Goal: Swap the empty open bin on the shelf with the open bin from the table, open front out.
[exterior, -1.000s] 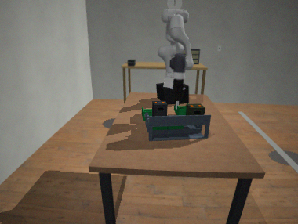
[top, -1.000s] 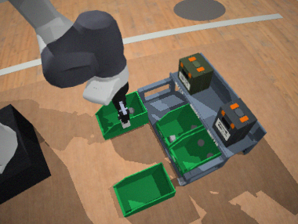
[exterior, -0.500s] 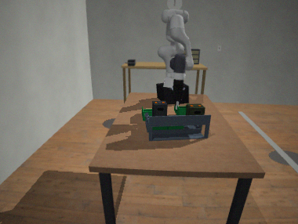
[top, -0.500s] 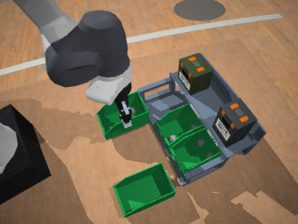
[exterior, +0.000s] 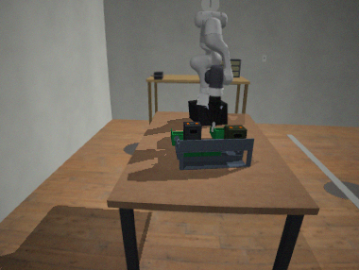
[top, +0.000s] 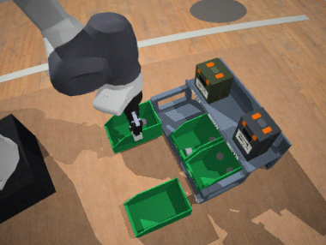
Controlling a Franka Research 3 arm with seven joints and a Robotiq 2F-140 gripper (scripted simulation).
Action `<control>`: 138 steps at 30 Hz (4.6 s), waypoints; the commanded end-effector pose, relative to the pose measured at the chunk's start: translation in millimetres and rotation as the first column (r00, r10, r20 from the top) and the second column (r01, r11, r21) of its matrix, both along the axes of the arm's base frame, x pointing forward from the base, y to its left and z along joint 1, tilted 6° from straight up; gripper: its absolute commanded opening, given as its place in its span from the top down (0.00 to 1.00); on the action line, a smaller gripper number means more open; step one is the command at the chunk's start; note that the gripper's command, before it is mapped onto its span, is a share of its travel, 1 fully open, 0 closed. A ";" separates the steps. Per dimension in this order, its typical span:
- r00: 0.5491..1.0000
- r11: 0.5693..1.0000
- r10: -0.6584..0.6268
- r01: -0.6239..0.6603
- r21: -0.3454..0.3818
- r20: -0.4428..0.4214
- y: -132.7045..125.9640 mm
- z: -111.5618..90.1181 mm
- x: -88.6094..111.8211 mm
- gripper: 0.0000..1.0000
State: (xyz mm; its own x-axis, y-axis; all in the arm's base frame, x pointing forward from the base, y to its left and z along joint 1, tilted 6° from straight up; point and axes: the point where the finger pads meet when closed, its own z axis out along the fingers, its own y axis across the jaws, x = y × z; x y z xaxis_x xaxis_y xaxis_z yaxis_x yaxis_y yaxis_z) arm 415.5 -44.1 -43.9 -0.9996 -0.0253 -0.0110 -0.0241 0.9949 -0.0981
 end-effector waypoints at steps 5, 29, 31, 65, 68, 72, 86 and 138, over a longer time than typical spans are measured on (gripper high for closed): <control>1.000 1.000 0.007 -0.007 0.000 0.005 0.3 1.5 1.4 1.00; 0.982 1.000 -0.013 0.012 -0.006 -0.190 1.4 11.0 12.4 1.00; 0.981 1.000 -0.013 0.012 -0.006 -0.196 1.4 11.3 12.7 1.00; 0.977 1.000 -0.015 0.014 -0.003 -0.211 1.6 10.0 9.0 1.00; 0.977 1.000 -0.015 0.014 -0.003 -0.211 1.6 10.0 9.0 1.00; 0.977 1.000 -0.015 0.014 -0.003 -0.211 1.6 10.0 9.0 1.00; 0.979 1.000 -0.014 0.014 -0.003 -0.203 1.7 10.2 11.3 1.00; 0.979 1.000 -0.014 0.013 -0.003 -0.202 2.0 10.3 22.2 1.00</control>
